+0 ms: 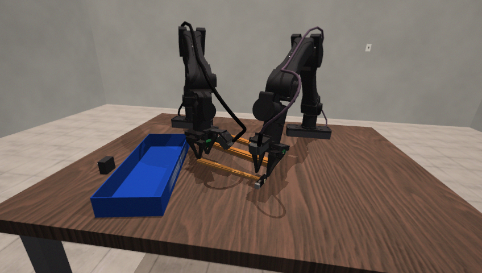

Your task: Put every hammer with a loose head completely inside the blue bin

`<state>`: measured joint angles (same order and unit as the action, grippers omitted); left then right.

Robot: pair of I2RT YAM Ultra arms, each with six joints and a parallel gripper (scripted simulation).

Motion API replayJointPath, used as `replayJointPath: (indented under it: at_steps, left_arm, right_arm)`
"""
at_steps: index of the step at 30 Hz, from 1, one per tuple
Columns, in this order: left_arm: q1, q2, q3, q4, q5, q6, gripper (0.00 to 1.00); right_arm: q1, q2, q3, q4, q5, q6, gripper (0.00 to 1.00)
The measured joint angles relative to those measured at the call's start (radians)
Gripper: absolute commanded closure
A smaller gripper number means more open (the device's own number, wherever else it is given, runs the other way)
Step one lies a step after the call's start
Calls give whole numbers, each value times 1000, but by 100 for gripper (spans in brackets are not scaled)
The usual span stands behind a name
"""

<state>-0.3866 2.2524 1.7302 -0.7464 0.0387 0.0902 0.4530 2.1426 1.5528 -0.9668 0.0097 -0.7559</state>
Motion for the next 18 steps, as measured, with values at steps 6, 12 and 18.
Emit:
replayJointPath:
  at_steps: [6, 12, 18]
  left_arm:
    - [-27, 59, 66, -32, -36, -97, 63]
    - [-30, 72, 83, -52, -43, -122, 63]
    - [-27, 82, 98, -57, -48, -127, 63]
  right_arm:
    - [0, 0, 1, 0, 0, -2, 54]
    - [0, 0, 1, -1, 0, -4, 54]
    - [4, 0, -3, 8, 0, -4, 54]
